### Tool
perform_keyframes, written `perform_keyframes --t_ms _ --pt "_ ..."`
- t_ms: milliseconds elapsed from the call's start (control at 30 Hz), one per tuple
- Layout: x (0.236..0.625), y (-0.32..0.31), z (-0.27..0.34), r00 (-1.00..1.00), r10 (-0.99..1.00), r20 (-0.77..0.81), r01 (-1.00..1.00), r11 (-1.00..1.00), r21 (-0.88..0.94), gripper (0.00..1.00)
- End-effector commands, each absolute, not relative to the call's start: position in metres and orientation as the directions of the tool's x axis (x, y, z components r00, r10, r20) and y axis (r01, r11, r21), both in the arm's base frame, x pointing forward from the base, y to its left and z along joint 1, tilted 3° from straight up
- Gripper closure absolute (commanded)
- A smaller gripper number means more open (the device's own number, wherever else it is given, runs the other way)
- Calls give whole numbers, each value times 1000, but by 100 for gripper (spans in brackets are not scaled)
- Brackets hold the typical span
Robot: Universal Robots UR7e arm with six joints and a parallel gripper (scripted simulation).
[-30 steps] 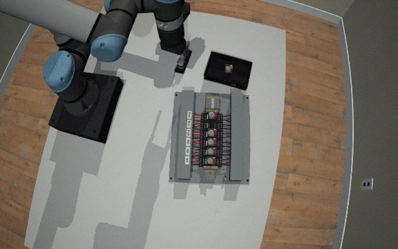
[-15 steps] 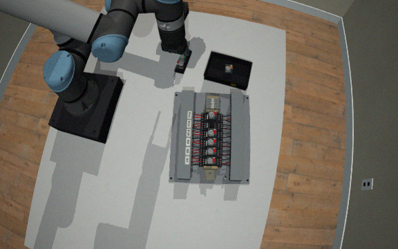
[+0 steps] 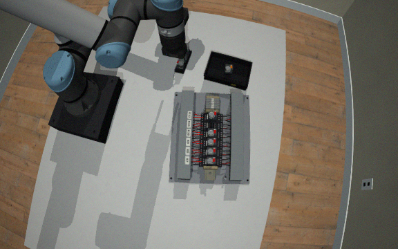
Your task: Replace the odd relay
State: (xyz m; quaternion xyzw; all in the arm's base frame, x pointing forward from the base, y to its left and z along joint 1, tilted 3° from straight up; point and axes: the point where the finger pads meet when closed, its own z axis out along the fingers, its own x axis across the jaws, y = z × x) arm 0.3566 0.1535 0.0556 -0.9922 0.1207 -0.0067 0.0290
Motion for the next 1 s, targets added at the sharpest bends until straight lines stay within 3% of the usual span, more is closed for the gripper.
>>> perform_keyframes --t_ms 0,133,300,967 --pt "359 154 53 971 -240 10 -239 -969 -60 0" --pt "359 154 53 971 -240 10 -239 -969 -60 0" --pt "360 156 8 971 -240 10 -239 -969 -60 0" --pt "360 157 6 971 -240 10 -239 -969 -60 0"
